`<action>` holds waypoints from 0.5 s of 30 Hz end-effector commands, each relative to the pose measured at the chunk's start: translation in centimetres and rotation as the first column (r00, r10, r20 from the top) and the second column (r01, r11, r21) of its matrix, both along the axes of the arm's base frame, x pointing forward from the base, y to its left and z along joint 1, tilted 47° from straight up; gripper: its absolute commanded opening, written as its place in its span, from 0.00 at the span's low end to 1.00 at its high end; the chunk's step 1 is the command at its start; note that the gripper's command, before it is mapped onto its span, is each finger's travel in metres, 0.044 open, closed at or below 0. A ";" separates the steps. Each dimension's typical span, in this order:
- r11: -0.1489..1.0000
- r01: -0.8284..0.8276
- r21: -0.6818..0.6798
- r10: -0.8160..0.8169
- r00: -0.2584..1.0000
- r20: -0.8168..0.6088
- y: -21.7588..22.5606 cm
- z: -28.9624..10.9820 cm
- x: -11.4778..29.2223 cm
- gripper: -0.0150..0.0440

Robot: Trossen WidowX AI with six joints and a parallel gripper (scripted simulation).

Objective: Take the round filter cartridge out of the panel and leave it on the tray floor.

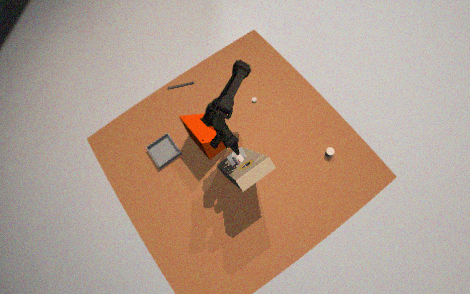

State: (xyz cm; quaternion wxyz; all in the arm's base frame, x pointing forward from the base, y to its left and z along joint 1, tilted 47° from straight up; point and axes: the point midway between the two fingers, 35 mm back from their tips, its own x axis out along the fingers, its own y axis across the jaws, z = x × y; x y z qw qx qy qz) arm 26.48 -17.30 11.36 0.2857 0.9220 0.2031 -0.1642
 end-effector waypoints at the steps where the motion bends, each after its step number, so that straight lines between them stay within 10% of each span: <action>1: 1.000 -0.003 0.008 0.003 1.000 -0.004 -1.4 1.1 0.8 0.45; 15: 1.000 -0.006 -0.028 0.006 1.000 0.009 -6.9 6.7 -0.1 0.90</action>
